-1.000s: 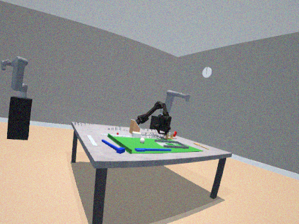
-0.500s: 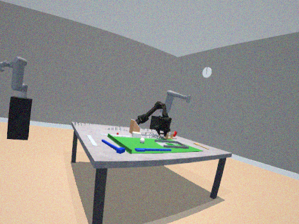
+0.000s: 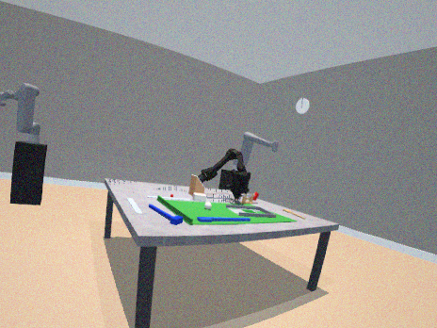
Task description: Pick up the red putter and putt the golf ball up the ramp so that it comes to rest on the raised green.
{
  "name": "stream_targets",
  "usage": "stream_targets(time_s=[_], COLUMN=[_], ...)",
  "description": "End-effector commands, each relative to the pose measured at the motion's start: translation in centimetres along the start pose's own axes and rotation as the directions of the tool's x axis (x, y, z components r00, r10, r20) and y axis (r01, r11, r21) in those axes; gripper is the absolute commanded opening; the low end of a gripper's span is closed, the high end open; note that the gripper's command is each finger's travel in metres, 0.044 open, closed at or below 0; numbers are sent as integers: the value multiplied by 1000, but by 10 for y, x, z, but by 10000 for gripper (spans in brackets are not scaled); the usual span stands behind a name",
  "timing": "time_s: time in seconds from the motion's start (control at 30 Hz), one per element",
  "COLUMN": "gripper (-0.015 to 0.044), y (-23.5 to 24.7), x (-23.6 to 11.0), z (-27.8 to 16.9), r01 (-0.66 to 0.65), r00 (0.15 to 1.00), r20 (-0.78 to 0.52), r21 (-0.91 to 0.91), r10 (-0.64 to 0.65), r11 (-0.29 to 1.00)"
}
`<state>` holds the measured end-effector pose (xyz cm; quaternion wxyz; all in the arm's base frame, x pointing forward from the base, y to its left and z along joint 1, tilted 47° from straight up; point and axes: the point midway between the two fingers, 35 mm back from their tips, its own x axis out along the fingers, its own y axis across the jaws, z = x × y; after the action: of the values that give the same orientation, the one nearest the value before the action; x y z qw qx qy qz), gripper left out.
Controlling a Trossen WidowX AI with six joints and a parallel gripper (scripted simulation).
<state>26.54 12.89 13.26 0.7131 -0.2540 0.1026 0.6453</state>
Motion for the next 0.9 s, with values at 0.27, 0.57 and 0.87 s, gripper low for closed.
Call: stream_targets(time_s=[0.27, 0.57, 0.87], gripper=[0, 0, 0], y=[-2, -4, -1], x=[-17, -53, -90], z=[1, 7, 22], r01=[-2, -6, -4], r00=[1000, 1000, 1000], r20=[-13, -23, -9], r21=[-1, 0, 2], r10=[2, 6, 4], r11=[1000, 1000, 1000])
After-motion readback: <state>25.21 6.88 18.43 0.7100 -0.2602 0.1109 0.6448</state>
